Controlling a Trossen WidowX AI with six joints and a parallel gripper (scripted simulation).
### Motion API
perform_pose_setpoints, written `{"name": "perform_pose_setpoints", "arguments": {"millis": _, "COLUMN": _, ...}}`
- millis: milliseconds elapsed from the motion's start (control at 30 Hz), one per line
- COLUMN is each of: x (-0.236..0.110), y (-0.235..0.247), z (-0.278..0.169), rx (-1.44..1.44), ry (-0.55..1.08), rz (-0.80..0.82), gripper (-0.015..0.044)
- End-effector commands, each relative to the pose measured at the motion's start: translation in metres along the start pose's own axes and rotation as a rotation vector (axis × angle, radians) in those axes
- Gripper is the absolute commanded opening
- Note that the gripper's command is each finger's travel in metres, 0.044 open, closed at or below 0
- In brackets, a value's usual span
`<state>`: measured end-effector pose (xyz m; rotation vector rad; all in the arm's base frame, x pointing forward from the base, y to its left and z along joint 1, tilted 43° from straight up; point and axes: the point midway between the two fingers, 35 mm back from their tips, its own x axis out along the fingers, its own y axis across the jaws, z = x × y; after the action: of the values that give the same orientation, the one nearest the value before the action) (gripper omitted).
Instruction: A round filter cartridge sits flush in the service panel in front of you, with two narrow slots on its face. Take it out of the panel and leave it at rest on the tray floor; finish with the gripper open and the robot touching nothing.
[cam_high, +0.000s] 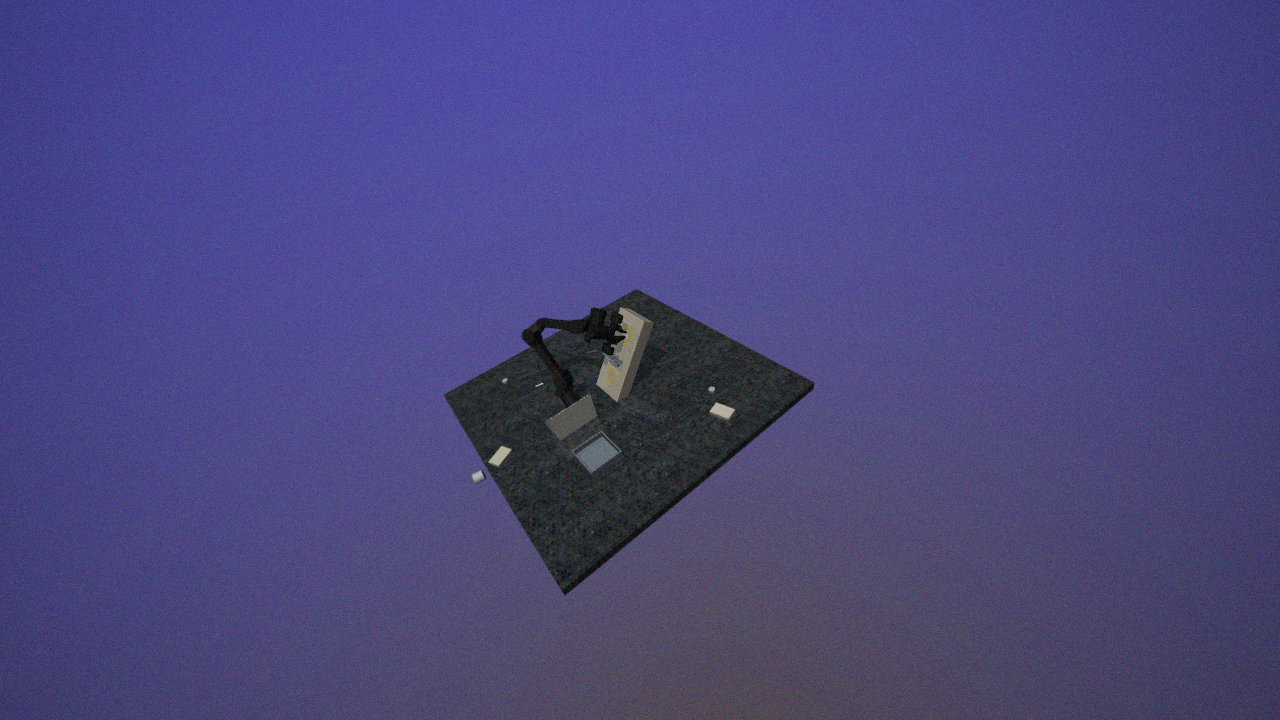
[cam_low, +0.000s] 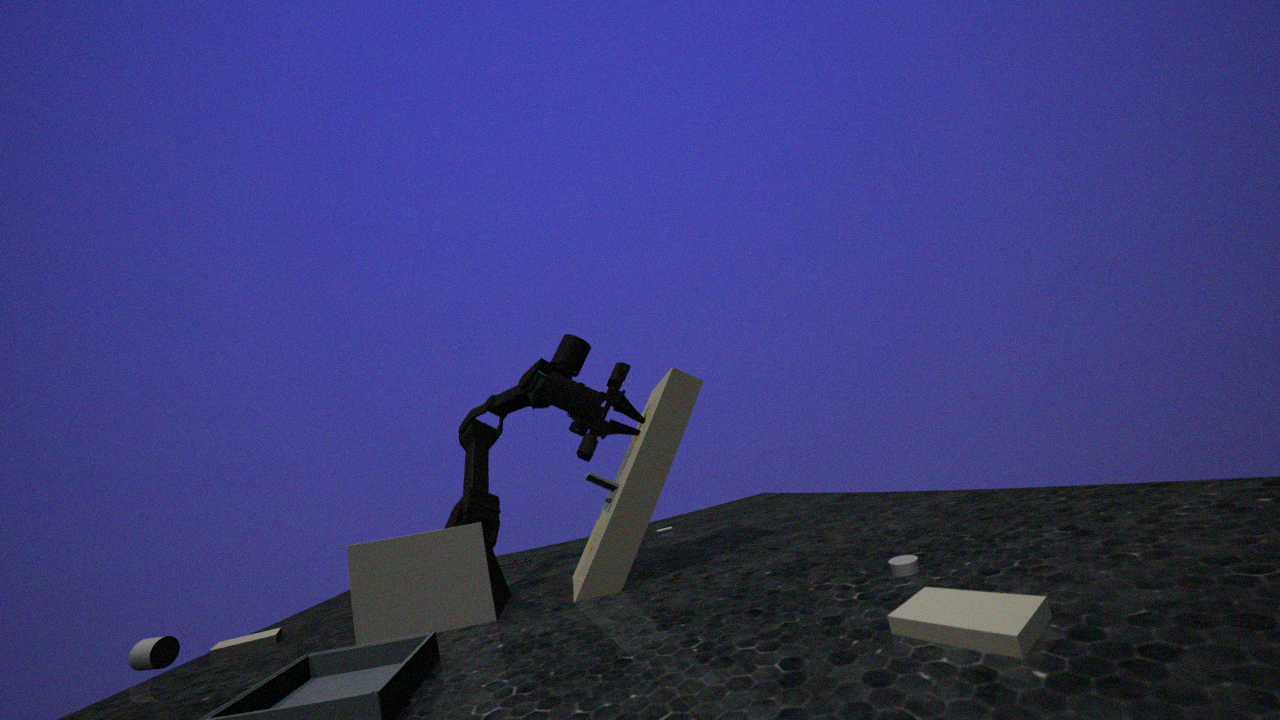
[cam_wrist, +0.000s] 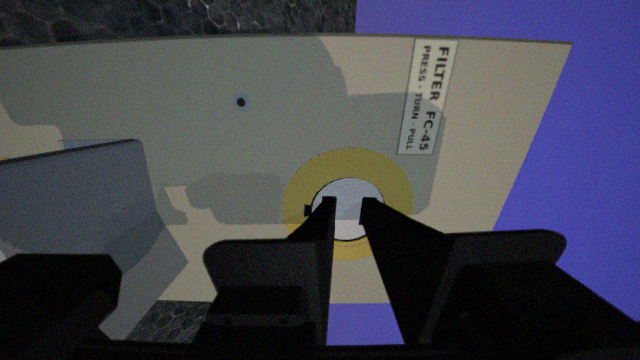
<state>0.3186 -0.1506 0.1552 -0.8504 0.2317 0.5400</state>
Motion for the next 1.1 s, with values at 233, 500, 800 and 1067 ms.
{"name": "perform_pose_setpoints", "arguments": {"millis": 233, "x": 0.0093, "y": 0.0007, "z": -0.0011, "rx": 0.000, "ry": 0.014, "rz": 0.013, "gripper": 0.0000}}
{"name": "perform_pose_setpoints", "arguments": {"millis": 500, "x": 0.0093, "y": 0.0007, "z": -0.0011, "rx": 0.000, "ry": 0.014, "rz": 0.013, "gripper": 0.0000}}
{"name": "perform_pose_setpoints", "arguments": {"millis": 800, "x": 0.0093, "y": 0.0007, "z": -0.0011, "rx": 0.000, "ry": 0.014, "rz": 0.013, "gripper": 0.0000}}
{"name": "perform_pose_setpoints", "arguments": {"millis": 1067, "x": 0.0093, "y": 0.0007, "z": -0.0011, "rx": 0.000, "ry": 0.014, "rz": 0.013, "gripper": 0.0000}}
